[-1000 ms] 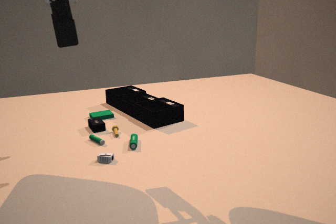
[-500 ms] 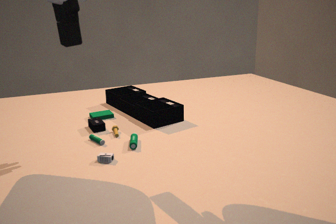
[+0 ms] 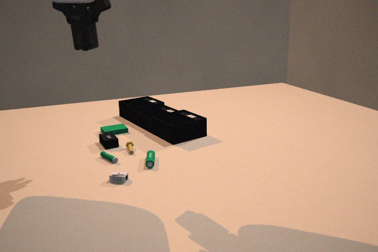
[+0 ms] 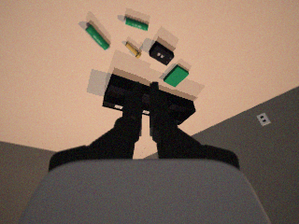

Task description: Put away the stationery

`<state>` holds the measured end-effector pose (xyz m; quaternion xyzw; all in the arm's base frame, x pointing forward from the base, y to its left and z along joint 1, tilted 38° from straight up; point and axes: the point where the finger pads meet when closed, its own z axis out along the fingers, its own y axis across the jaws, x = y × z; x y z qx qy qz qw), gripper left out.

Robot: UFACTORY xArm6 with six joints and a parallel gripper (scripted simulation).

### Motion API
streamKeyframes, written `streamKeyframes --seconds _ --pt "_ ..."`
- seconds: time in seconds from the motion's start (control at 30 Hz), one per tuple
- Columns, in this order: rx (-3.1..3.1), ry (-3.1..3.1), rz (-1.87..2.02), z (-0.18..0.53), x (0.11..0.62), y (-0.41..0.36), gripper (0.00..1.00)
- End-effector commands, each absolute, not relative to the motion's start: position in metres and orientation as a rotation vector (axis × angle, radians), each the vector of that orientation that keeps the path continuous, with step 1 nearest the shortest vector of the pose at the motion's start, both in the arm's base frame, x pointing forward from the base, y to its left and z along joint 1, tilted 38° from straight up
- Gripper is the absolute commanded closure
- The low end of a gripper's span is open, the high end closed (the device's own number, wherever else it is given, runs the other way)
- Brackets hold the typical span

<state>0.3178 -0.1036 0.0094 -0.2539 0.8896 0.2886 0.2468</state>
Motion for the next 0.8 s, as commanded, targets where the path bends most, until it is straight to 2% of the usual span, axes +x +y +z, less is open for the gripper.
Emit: streamKeyframes --seconds 0.0,0.77 --pt "-0.871 2.342 0.715 0.013 0.322 -0.103 0.93" --pt "-1.606 1.841 0.404 0.027 0.338 -0.093 0.93"
